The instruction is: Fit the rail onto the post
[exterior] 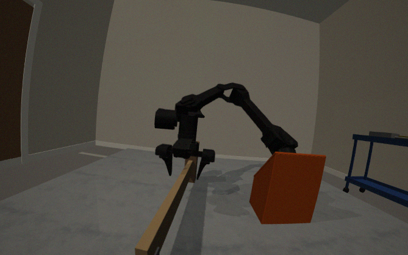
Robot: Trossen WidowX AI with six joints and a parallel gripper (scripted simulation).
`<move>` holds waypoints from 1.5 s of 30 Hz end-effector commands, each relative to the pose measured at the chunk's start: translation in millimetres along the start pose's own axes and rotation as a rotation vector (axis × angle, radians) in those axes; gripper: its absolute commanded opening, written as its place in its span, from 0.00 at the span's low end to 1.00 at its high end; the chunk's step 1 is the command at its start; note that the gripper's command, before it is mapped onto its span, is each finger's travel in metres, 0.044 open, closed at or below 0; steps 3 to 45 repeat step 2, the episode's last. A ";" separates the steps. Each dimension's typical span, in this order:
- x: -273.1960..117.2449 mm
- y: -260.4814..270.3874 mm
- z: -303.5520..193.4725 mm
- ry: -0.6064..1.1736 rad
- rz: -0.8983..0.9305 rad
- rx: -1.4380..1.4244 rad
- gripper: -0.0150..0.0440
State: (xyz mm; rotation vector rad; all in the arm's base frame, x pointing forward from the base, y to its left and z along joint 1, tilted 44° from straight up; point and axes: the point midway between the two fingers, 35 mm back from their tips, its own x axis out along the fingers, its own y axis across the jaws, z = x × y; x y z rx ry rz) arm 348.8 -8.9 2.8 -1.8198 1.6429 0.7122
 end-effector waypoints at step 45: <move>-1.3 -1.1 1.2 -0.004 0.000 0.006 1.00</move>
